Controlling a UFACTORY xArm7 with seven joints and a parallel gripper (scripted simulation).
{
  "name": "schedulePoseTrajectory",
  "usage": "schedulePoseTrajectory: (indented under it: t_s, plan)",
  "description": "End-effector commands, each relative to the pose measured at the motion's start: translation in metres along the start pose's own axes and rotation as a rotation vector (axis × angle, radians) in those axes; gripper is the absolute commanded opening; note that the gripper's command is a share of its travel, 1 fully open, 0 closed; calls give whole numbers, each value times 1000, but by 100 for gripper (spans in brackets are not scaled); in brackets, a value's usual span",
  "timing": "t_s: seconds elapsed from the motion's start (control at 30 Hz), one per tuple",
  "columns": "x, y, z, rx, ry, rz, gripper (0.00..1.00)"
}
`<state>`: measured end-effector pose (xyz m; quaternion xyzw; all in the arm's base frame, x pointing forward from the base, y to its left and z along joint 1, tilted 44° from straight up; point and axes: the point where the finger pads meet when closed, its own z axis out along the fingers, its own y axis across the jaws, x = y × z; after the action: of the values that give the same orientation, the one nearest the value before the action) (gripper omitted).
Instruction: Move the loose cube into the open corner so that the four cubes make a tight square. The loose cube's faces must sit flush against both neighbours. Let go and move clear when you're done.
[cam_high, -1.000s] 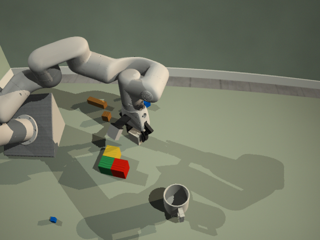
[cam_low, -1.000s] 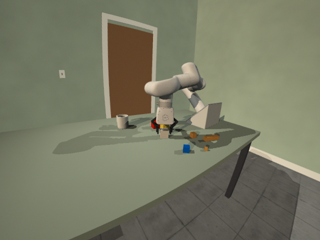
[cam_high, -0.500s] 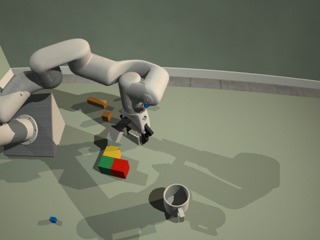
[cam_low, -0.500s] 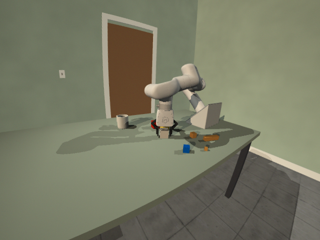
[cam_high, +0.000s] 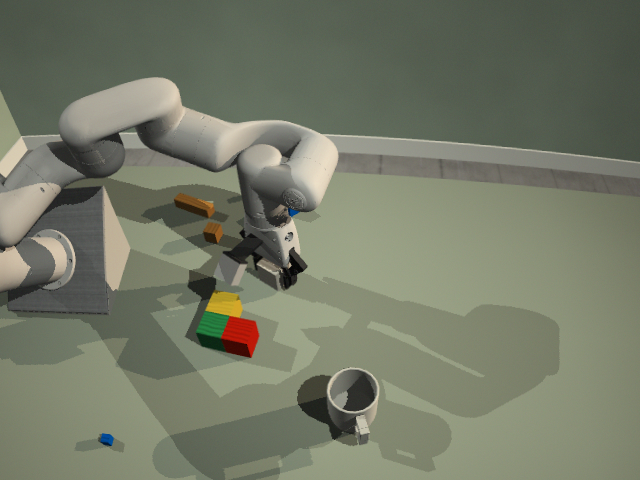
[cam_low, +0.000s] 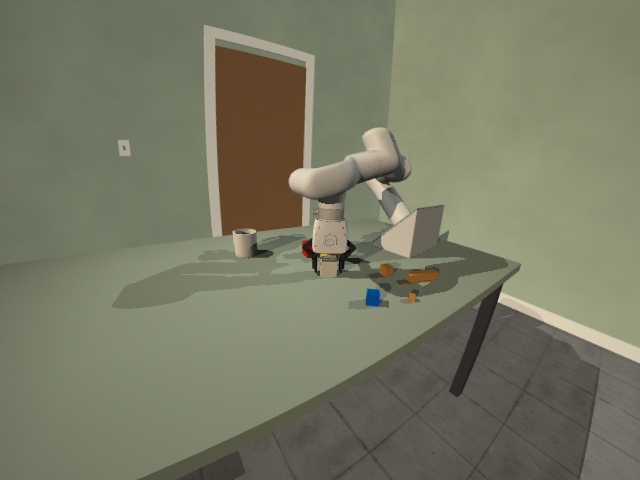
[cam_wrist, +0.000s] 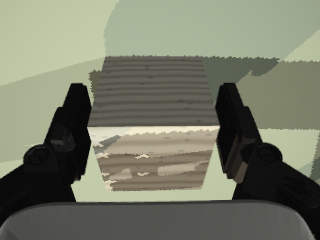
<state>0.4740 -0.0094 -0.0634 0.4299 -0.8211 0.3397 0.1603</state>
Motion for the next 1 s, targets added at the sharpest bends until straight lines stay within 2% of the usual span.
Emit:
schedulePoseTrajectory:
  t_s: [0.0,0.03,0.07,0.97]
  plan:
    - [-1,-1,-2,3,-3,0,80]
    - [-1,-1,-2,3,-3,0,80]
    - [-1,-1,-2,3,-3,0,0]
    - [-1,-1,-2,3,-3,0,0]
